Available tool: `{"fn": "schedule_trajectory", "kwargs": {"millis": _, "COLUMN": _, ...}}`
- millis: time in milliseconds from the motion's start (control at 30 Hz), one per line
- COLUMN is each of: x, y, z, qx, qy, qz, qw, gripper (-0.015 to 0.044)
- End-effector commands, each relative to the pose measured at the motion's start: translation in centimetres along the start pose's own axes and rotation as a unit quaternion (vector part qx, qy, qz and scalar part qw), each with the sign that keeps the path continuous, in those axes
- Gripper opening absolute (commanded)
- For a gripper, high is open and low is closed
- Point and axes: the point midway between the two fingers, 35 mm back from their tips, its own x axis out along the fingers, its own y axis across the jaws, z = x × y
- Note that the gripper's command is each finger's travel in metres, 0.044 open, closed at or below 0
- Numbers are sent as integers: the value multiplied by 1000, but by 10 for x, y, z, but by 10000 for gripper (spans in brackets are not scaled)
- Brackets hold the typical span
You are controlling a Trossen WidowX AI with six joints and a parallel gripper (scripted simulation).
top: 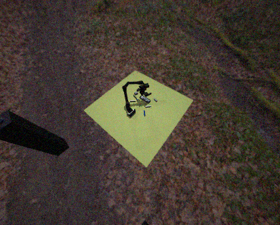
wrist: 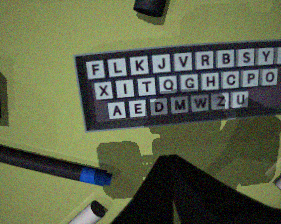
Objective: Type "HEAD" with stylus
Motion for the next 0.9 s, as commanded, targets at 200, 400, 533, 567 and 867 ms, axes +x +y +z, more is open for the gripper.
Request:
{"fn": "schedule_trajectory", "kwargs": {"millis": 200, "x": 2, "y": 0, "z": 0, "qx": -2, "qy": 1, "qz": 0, "qw": 1000, "gripper": 53}}
{"fn": "schedule_trajectory", "kwargs": {"millis": 400, "x": 2, "y": 0, "z": 0, "qx": -1, "qy": 2, "qz": 0, "qw": 1000, "gripper": 0}}
{"fn": "schedule_trajectory", "kwargs": {"millis": 533, "x": 2, "y": 0, "z": 0, "qx": -1, "qy": 2, "qz": 0, "qw": 1000, "gripper": 0}}
{"fn": "schedule_trajectory", "kwargs": {"millis": 567, "x": 2, "y": 0, "z": 0, "qx": -1, "qy": 2, "qz": 0, "qw": 1000, "gripper": 0}}
{"fn": "schedule_trajectory", "kwargs": {"millis": 867, "x": -1, "y": -29, "z": -9, "qx": -27, "qy": -3, "qz": 8, "qw": 1000, "gripper": 131}}
